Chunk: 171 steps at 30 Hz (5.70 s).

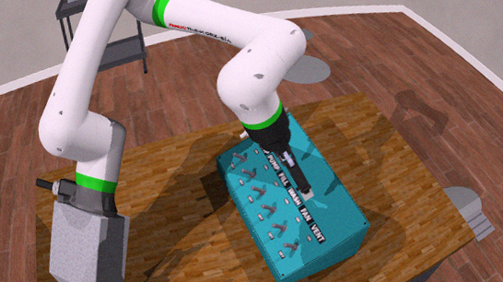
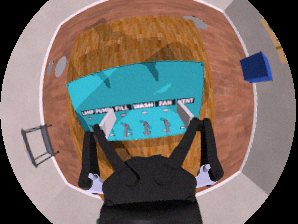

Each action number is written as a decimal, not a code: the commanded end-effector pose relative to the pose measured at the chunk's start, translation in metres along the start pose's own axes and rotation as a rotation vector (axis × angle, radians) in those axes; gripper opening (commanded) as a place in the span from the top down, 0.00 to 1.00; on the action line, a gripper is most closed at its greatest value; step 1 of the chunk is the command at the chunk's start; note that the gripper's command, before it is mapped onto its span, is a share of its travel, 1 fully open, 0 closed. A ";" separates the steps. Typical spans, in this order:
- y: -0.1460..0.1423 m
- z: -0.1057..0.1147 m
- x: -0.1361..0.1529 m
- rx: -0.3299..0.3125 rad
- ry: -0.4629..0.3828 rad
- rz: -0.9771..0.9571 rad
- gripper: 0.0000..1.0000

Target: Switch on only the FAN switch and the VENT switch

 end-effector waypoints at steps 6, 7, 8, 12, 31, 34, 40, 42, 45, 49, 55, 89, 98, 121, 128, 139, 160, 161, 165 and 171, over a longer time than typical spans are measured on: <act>0.026 0.000 -0.007 0.000 0.000 0.000 0.00; 0.030 0.000 -0.008 0.000 0.000 0.000 0.00; 0.033 0.000 -0.009 0.000 0.000 0.000 0.00; 0.040 0.000 -0.010 0.000 0.000 0.000 0.00; 0.061 0.000 -0.016 0.000 0.000 0.000 0.00; 0.061 0.000 -0.016 0.000 0.000 0.000 0.00; 0.061 0.000 -0.016 0.000 0.000 0.000 0.00; 0.061 0.000 -0.016 0.000 0.000 0.000 0.00; 0.061 0.000 -0.016 0.000 0.000 0.000 0.00; 0.061 0.000 -0.016 0.000 0.000 0.000 0.00; 0.061 0.000 -0.016 0.000 0.000 0.000 0.00; 0.089 0.000 -0.022 0.000 0.000 0.000 0.00; 0.113 0.000 -0.028 0.000 0.000 0.000 0.00; 0.131 0.000 -0.033 0.000 0.000 0.000 0.00; 0.131 0.000 -0.033 0.000 0.000 0.000 0.00; 0.131 0.000 -0.033 0.000 0.000 0.000 0.00; 0.131 0.002 -0.033 0.000 0.000 0.000 1.00; 0.131 0.003 -0.033 0.000 0.000 0.000 1.00; 0.131 0.006 -0.033 0.000 0.000 0.000 1.00; 0.131 0.027 -0.033 0.000 0.000 0.000 1.00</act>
Point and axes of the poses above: the point where the finger pads meet when closed, its own z axis back along the fingers, its own y axis across the jaws, x = y × z, the point moved 2 cm from there along z, back along the fingers, and after that the axes turned 14 degrees about -z, right-handed, at the moved point
